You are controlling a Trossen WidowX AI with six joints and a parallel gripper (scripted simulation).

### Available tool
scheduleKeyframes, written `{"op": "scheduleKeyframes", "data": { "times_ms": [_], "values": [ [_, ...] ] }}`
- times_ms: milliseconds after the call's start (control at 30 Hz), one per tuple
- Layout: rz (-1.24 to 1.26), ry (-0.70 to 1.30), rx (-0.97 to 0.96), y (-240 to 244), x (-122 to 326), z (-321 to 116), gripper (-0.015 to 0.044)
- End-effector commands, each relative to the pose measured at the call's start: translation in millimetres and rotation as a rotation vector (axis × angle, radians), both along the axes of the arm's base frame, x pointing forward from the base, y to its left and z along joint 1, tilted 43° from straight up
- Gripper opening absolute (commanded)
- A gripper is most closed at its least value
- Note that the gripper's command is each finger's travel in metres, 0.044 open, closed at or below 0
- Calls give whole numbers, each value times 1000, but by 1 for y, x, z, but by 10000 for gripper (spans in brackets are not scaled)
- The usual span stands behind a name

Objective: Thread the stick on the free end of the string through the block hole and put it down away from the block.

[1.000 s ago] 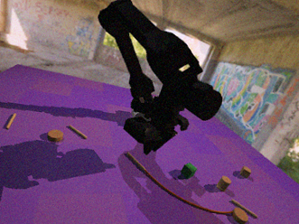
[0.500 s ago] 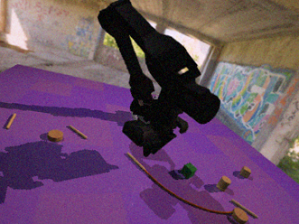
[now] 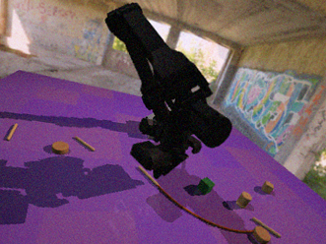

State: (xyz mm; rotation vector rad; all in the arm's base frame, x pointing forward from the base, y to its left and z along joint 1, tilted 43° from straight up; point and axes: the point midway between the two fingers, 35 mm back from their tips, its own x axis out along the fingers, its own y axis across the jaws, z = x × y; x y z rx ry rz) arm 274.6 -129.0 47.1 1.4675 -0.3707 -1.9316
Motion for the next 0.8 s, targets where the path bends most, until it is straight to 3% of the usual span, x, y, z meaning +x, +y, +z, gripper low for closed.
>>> {"op": "scheduleKeyframes", "data": {
  "times_ms": [0,633,767],
  "values": [
    [5,10,-2,-4,-3,-5,121],
    [4,11,-6,-19,-8,-21,121],
    [0,3,-3,-18,-6,-19,16]
  ]
}}
